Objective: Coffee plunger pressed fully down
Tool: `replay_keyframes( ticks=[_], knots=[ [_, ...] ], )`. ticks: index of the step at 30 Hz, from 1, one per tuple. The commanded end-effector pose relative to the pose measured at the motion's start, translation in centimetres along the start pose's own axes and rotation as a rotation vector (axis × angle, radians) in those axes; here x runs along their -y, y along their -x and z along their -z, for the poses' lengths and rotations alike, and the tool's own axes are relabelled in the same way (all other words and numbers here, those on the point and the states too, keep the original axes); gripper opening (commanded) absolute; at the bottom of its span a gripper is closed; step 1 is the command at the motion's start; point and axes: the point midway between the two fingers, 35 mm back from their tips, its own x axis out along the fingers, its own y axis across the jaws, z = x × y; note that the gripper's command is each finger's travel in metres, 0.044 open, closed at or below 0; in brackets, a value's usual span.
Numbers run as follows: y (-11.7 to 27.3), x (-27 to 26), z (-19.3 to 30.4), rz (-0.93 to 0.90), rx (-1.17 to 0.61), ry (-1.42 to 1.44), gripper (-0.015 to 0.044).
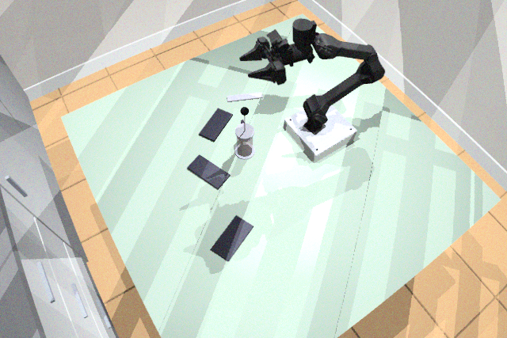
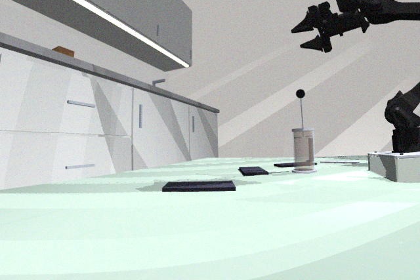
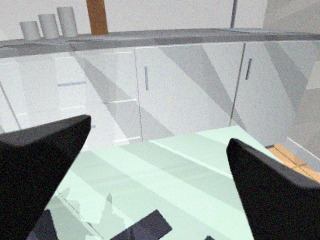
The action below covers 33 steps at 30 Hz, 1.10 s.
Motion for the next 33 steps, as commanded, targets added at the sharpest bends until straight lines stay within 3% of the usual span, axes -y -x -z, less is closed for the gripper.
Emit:
replay_keyframes(
  ticks=[1,4,14,33],
  knots=[
    [0.5,0.8,8.1,0.052,-0.347,0.139,0.0440],
    [1.0,1.1,9.7,0.064,-0.422,0.177,0.0440],
    [0.5,1.8,15.5,0.048,-0.423,0.182,0.0440],
    [-1.0,1.9,16.2,0.047,-0.422,0.183,0.0440]
  ],
)
